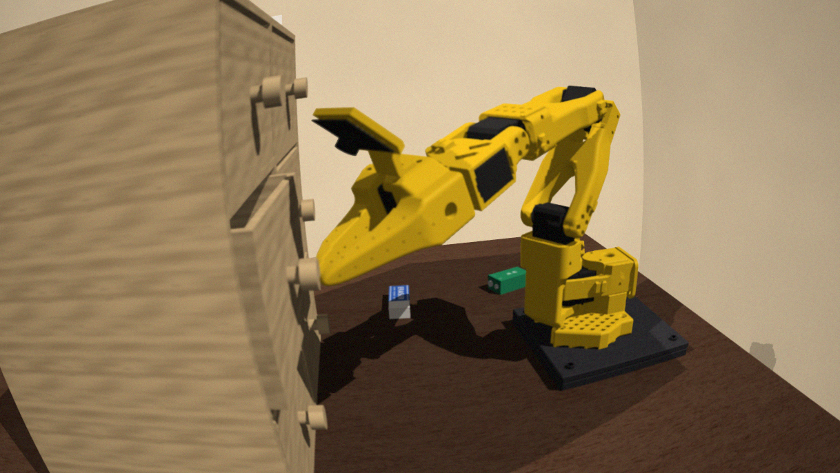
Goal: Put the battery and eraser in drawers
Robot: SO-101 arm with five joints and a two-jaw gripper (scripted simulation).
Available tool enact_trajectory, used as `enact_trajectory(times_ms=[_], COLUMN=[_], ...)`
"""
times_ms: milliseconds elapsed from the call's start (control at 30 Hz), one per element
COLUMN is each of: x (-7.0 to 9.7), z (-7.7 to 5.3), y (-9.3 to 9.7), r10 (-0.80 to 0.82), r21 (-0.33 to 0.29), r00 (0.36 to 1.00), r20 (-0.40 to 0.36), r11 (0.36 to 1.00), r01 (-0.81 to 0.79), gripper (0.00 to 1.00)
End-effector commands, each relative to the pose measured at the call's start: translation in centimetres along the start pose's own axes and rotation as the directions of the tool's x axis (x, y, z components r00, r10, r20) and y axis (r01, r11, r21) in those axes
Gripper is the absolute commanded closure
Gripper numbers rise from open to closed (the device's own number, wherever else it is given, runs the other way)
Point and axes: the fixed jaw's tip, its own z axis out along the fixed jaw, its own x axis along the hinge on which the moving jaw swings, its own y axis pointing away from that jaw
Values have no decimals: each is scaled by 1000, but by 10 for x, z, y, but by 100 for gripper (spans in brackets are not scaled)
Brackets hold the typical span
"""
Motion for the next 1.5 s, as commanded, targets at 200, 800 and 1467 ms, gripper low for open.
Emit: enact_trajectory(times_ms=[200, 800, 1467], x=[-7, -8, -13], z=[8, 10, 21], y=[1, 0, -2], r10=[-1, 0, 3], r21=[-3, -1, 7], r00=[1000, 1000, 1000], r20=[18, 18, 18], r11=[1000, 1000, 1000], r01=[1, 0, -3], gripper=[100, 100, 100])
